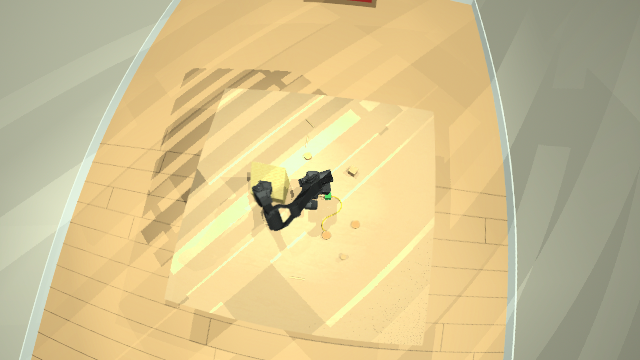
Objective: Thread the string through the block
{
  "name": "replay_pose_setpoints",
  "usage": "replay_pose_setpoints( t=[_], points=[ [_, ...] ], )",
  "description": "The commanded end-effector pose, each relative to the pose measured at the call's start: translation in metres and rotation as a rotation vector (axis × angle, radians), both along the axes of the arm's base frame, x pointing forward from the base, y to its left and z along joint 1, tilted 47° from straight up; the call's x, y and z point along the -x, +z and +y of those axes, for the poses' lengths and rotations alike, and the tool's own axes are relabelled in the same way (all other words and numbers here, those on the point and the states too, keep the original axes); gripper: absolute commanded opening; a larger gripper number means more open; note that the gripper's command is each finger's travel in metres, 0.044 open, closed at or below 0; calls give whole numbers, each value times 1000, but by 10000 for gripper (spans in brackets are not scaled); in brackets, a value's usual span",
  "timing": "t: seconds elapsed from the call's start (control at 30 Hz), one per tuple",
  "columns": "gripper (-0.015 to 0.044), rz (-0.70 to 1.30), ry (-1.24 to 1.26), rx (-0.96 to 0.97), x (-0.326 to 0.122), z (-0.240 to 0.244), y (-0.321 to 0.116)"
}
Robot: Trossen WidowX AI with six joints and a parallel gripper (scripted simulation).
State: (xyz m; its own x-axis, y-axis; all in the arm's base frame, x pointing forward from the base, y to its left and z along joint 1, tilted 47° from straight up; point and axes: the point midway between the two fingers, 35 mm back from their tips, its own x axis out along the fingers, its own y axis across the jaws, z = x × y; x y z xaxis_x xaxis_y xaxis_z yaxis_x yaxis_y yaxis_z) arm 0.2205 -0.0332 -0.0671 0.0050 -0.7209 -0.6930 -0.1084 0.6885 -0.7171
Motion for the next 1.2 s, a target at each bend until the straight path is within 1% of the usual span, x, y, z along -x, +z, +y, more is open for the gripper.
replay_pose_setpoints(
  t=[0.0, 1.17],
  points=[
    [0, -3, -2, -1, 6, 0, 0],
    [0, 0, 0, 11, 45, -1, 4]
  ],
)
